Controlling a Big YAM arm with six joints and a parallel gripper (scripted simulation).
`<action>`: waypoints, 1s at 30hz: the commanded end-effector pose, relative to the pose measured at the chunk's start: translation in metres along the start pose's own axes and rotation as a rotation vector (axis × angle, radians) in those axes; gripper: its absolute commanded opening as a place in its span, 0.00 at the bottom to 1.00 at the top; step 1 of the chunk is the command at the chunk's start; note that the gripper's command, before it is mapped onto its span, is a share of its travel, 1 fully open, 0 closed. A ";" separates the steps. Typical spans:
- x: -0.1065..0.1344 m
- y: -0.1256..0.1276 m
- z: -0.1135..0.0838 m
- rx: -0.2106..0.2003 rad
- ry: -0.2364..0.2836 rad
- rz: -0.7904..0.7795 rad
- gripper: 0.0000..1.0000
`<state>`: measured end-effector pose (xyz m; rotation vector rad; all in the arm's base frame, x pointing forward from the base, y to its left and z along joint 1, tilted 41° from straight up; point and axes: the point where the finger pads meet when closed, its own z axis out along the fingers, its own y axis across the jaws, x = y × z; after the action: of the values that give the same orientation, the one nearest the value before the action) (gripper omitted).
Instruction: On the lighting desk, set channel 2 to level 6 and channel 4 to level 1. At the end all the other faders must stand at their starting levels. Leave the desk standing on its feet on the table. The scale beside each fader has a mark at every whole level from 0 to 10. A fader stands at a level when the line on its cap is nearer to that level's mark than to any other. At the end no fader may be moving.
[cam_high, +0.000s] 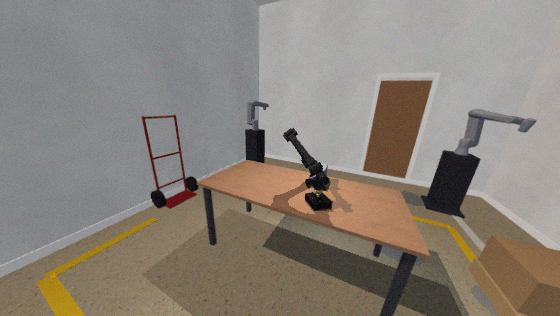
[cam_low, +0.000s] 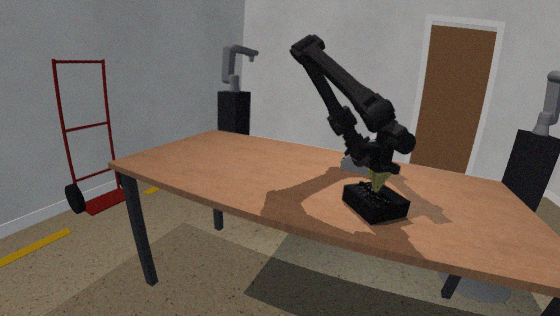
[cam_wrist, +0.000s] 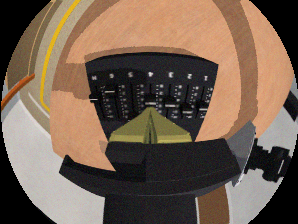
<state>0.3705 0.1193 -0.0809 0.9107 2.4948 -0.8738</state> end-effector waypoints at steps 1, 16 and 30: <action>-0.021 0.011 -0.013 -0.032 -0.008 0.028 0.00; -0.021 0.011 -0.013 -0.032 -0.008 0.028 0.00; -0.022 0.010 -0.012 -0.031 -0.008 0.027 0.00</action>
<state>0.3715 0.1189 -0.0802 0.9114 2.4943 -0.8733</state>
